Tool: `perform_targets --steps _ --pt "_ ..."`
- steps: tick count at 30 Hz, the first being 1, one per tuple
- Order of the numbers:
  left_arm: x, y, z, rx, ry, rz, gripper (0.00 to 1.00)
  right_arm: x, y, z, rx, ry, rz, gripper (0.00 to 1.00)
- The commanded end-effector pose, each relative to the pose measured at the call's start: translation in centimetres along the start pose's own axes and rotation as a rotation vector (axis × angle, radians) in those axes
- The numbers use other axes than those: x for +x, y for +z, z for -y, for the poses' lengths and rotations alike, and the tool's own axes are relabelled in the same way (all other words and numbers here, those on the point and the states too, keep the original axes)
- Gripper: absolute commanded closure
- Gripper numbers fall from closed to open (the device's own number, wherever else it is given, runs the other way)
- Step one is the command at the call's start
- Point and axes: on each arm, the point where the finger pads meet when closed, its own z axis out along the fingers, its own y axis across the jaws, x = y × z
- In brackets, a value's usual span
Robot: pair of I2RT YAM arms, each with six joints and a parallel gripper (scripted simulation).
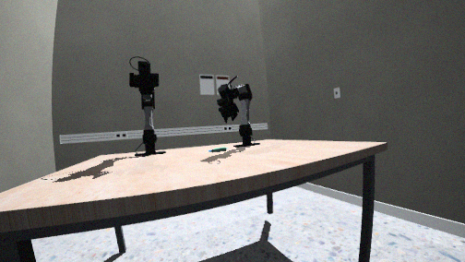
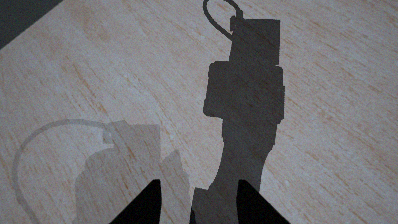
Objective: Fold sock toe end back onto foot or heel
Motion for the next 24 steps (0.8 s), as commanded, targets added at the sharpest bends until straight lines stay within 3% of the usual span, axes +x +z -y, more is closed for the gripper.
perform_targets --steps 1,13,19,22,24 --pt "-3.3 -1.4 -1.9 0.009 -0.095 0.134 0.62 -3.5 -0.7 -0.3 -0.002 0.006 0.086 0.00" --pt "-4.9 -2.8 -8.7 -0.077 -0.239 0.259 0.62 -3.9 -0.9 0.0 0.005 0.007 0.095 0.00" --pt "-7.4 -5.5 -13.2 -0.139 -0.314 0.384 0.62 -3.8 -0.9 -0.4 -0.005 0.007 0.094 0.00" --pt "-6.7 -4.8 -13.6 -0.146 -0.322 0.368 0.62 -3.6 -0.8 -0.1 0.001 0.006 0.083 0.00" --pt "-7.7 -6.6 -15.2 -0.175 -0.336 0.425 0.62 -4.7 -1.4 0.0 0.002 0.006 0.118 0.00"
